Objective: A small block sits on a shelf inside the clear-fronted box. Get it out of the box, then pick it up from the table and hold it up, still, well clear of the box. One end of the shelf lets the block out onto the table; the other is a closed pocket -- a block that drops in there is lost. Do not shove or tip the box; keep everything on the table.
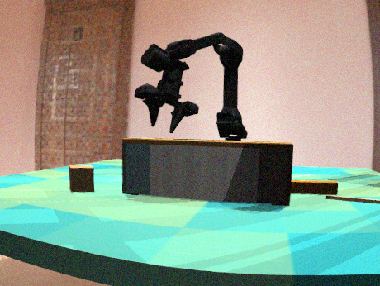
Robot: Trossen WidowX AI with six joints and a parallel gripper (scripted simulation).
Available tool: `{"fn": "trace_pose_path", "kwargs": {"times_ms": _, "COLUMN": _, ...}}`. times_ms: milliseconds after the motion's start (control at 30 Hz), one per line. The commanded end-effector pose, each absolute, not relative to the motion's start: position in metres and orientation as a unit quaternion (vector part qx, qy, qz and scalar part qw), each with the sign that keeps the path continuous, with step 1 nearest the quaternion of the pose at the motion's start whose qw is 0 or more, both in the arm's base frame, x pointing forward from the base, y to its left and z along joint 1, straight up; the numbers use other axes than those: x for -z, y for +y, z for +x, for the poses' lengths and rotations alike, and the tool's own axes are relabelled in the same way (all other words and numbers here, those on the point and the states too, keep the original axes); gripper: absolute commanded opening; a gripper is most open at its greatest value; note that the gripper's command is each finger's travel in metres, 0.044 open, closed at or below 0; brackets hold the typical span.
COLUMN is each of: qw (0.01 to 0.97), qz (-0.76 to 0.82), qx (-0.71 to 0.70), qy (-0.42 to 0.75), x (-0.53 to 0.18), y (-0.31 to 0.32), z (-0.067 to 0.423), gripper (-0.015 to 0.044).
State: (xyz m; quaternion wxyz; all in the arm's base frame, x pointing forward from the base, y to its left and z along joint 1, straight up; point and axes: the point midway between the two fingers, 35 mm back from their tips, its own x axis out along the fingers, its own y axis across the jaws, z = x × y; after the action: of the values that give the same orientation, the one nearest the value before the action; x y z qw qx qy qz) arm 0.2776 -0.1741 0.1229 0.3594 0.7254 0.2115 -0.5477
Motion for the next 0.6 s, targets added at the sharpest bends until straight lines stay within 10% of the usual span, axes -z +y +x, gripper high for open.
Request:
{"fn": "trace_pose_path", "kwargs": {"times_ms": 0, "qw": 0.0, "qz": 0.843, "qx": 0.537, "qy": -0.033, "x": -0.1318, "y": -0.1766, "z": 0.2704, "gripper": 0.0285}}
{"fn": "trace_pose_path", "kwargs": {"times_ms": 567, "qw": -0.02, "qz": 0.844, "qx": 0.534, "qy": -0.045, "x": -0.1321, "y": -0.1768, "z": 0.2702, "gripper": 0.0285}}
